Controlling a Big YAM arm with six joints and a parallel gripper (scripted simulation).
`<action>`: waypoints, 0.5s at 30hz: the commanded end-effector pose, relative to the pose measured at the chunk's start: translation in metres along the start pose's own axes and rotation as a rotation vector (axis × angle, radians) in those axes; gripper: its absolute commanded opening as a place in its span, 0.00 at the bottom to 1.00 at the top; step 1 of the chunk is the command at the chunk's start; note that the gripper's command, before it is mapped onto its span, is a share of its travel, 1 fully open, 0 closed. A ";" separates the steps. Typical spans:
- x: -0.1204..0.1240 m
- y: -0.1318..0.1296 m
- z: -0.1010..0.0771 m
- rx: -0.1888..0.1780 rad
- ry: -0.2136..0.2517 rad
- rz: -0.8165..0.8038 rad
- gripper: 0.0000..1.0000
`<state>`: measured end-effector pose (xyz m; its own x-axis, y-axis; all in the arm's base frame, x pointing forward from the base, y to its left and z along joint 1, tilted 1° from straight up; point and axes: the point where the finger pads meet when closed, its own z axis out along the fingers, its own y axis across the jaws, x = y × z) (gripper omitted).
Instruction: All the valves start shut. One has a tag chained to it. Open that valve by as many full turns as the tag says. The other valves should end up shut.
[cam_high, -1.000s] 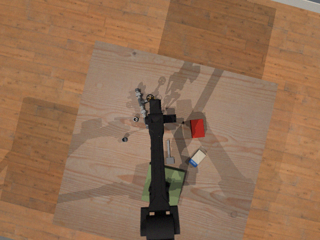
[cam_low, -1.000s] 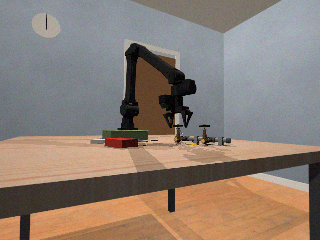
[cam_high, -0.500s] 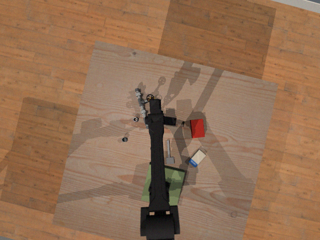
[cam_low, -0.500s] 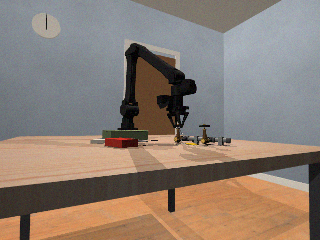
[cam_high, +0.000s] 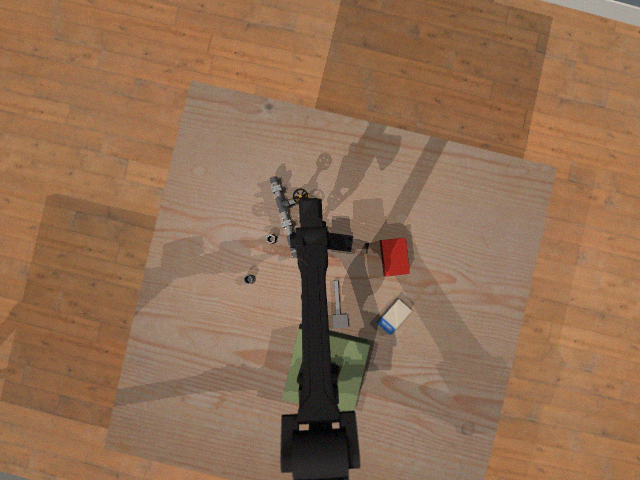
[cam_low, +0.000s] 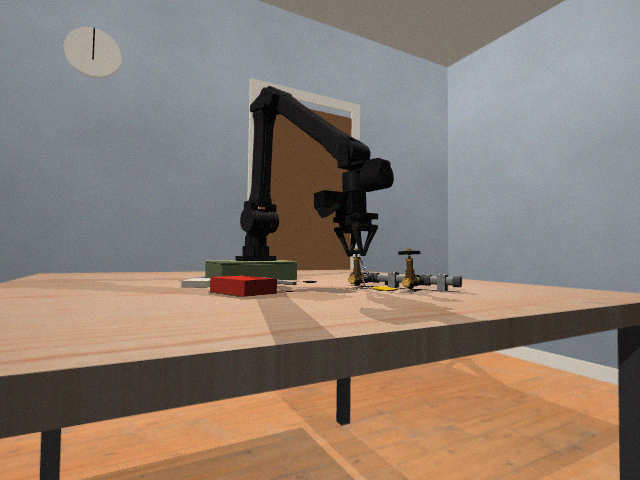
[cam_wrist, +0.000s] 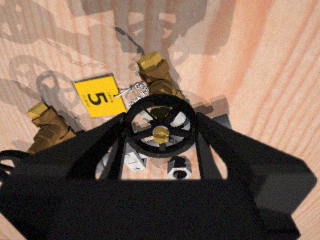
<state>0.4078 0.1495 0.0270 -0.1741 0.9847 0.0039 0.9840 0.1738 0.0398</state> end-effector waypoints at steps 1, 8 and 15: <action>0.003 0.011 -0.014 -0.030 0.004 0.017 0.00; 0.003 0.011 -0.014 -0.030 0.004 0.014 0.00; 0.003 0.011 -0.014 -0.030 0.003 -0.065 0.00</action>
<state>0.4078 0.1495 0.0270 -0.1837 0.9830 0.0037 0.9822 0.1834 0.0398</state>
